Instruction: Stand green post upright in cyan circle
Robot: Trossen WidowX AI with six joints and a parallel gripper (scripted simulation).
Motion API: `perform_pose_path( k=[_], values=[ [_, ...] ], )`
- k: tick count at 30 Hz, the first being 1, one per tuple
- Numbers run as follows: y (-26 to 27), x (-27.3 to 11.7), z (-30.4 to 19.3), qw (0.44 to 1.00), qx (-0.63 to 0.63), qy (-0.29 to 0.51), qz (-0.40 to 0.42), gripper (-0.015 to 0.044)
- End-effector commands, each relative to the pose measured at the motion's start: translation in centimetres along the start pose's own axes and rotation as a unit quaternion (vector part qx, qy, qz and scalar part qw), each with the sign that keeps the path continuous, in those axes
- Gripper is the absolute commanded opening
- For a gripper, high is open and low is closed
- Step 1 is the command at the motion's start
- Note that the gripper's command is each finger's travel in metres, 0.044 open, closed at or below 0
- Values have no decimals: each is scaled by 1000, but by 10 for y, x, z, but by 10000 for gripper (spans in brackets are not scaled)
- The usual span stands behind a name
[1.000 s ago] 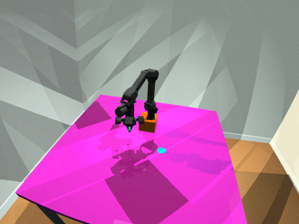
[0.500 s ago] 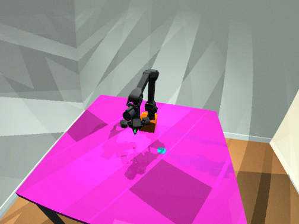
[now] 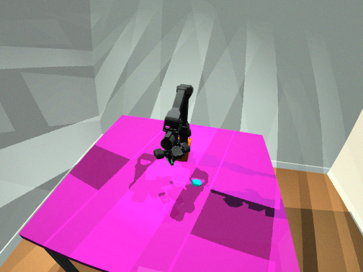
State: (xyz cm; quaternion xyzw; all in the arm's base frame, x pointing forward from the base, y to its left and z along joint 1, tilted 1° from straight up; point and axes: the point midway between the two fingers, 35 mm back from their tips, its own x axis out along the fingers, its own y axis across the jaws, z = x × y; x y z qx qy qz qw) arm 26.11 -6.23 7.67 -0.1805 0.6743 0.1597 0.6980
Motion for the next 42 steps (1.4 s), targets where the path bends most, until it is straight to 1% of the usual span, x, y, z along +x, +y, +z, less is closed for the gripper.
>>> perform_pose_path(
  k=[1,22,42],
  values=[
    [7,0,8,1000,-16,2,1,23],
    [60,-4,47,991,-134,3,4,23],
    [120,-9,71,970,-244,3,6,23]
  ],
)
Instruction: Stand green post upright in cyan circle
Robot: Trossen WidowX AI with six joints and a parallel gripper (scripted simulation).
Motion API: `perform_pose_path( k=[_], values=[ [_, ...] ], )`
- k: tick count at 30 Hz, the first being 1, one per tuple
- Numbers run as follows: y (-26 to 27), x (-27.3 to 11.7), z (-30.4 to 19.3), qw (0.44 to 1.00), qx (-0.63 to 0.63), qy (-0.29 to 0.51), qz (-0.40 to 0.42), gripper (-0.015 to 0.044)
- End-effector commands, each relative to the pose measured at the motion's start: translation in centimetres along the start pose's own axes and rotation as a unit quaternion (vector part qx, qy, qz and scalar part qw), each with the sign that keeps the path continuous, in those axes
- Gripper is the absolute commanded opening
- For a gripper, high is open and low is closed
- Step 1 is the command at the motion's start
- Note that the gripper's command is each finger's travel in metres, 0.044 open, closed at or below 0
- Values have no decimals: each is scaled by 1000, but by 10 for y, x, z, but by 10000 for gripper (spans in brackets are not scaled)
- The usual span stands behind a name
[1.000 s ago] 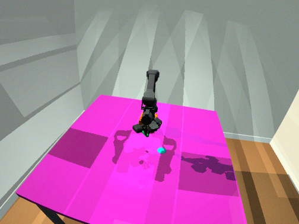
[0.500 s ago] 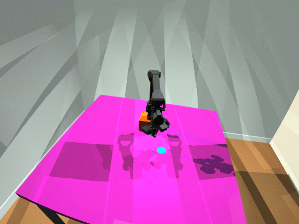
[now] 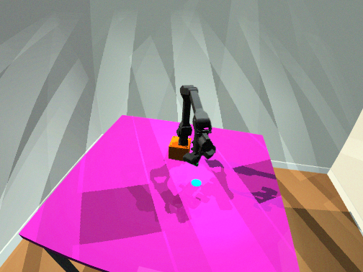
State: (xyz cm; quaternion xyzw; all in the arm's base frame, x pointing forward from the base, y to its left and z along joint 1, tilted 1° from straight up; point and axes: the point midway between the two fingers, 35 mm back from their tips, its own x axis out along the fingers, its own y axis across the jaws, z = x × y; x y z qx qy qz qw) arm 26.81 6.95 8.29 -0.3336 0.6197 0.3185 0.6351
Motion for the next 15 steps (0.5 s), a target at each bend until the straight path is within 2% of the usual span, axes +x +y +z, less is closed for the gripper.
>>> perform_pose_path(
  k=[1,15],
  values=[
    [7,0,8,1000,-16,3,-1,23],
    [10,8,18,999,-15,-27,9,23]
  ],
)
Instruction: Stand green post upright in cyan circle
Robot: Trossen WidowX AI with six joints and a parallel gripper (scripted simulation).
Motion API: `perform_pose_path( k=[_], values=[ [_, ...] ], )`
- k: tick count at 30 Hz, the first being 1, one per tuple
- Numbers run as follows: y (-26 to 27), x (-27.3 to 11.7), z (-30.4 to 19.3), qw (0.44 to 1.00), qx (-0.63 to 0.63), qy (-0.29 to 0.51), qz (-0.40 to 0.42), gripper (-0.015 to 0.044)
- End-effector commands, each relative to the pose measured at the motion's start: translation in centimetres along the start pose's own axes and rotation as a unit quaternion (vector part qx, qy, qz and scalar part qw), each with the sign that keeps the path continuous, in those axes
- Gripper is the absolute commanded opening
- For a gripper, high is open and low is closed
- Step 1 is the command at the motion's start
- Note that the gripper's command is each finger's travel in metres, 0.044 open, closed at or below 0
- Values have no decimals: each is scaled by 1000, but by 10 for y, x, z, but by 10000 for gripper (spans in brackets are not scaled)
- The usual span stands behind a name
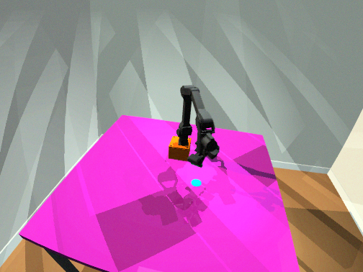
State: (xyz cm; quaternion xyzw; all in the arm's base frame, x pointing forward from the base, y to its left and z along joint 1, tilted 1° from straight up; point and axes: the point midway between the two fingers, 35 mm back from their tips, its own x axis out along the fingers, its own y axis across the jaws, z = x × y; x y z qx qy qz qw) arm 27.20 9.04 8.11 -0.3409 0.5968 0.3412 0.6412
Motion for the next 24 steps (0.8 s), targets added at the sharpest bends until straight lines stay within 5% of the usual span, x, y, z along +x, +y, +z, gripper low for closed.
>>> perform_pose_path(
  k=[1,24],
  values=[
    [1,7,-1,1000,10,-7,10,23],
    [-9,28,8,994,46,-90,29,23]
  ],
)
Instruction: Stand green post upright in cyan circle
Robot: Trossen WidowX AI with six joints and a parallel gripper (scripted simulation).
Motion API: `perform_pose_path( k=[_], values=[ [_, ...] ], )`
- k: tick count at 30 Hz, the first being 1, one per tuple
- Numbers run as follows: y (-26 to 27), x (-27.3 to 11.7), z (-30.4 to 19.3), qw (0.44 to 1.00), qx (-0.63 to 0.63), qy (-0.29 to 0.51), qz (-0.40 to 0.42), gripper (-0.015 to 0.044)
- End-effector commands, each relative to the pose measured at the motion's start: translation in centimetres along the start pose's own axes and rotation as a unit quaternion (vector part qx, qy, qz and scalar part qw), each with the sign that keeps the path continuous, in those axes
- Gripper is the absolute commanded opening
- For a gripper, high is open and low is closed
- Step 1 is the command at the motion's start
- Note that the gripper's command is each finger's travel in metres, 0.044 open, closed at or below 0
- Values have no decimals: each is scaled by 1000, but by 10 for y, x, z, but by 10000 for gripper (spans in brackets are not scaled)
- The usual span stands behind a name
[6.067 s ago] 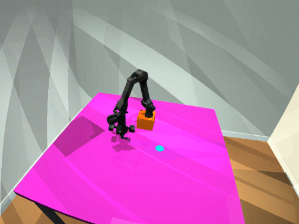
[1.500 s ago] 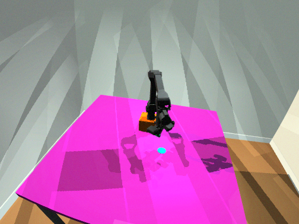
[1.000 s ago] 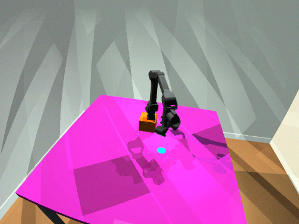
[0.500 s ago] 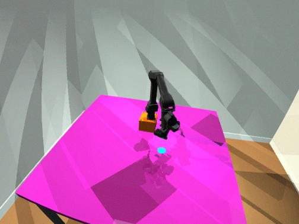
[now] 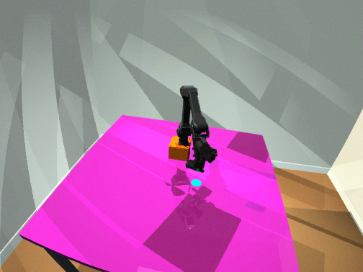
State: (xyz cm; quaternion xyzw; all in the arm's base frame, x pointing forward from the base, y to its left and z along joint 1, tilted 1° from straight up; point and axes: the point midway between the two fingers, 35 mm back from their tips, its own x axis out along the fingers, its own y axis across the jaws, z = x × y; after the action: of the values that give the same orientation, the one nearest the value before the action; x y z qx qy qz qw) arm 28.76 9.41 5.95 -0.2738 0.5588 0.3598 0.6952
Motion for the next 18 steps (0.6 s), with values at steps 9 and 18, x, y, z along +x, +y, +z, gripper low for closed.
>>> perform_pose_path(
  k=[9,18],
  values=[
    [-3,12,-1,999,20,-37,14,23],
    [-7,18,1,997,30,-70,19,23]
  ],
)
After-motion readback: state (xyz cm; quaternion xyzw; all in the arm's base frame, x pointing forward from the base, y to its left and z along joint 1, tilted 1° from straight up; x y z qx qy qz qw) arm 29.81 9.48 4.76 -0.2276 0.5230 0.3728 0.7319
